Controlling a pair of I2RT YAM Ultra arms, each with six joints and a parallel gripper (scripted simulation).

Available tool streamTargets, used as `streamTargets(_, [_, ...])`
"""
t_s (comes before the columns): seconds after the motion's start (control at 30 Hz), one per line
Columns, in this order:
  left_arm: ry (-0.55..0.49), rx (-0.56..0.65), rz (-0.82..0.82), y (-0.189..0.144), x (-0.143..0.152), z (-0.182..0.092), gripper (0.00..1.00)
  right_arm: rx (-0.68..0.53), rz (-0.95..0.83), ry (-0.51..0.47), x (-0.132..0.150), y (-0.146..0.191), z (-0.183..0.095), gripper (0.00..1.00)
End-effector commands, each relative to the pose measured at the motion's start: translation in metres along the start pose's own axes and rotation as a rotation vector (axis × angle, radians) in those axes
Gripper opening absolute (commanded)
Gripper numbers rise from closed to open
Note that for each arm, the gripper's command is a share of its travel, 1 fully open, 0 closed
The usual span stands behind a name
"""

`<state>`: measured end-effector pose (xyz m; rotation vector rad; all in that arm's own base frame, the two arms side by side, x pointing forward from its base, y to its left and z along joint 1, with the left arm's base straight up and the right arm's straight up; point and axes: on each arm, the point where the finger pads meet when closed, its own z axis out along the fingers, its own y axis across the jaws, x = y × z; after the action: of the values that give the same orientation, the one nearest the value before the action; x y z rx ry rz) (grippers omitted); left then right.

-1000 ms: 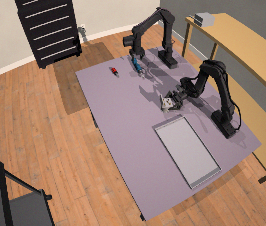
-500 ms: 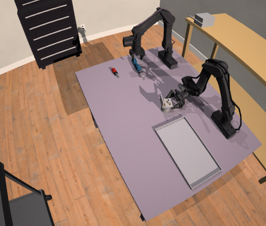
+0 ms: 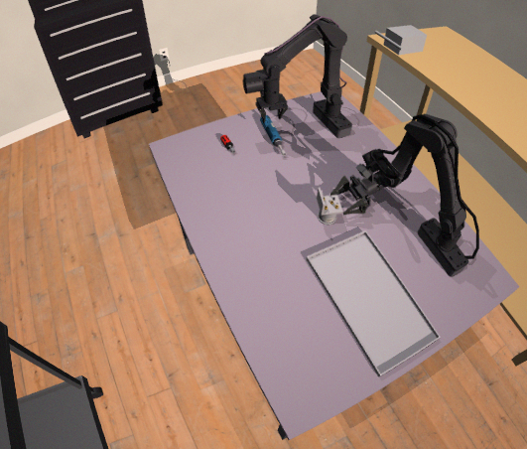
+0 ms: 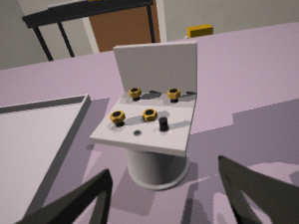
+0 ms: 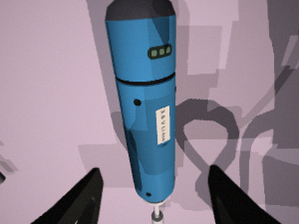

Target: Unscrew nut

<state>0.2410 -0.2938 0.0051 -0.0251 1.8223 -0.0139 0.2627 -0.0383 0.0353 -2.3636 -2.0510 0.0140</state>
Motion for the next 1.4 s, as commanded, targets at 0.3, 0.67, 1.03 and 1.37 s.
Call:
streamTargets(0.3, [-0.002, -0.023, 0.006, 0.0, 0.0, -0.014, 0.86, -0.053, 0.001, -0.005, -0.001, 0.01, -0.017, 0.65])
streamTargets(0.67, [-0.002, -0.029, 0.004, 0.001, 0.0, -0.013, 0.86, -0.053, 0.001, -0.005, -0.001, 0.01, -0.017, 0.65])
streamTargets(1.03, [-0.006, -0.023, -0.017, -0.001, -0.017, -0.017, 0.86, -0.053, 0.001, -0.005, -0.001, 0.01, -0.017, 0.65])
streamTargets(1.37, [-0.005, -0.025, -0.01, 0.0, -0.035, -0.021, 0.86, -0.053, 0.001, -0.005, -0.001, 0.01, -0.017, 0.65])
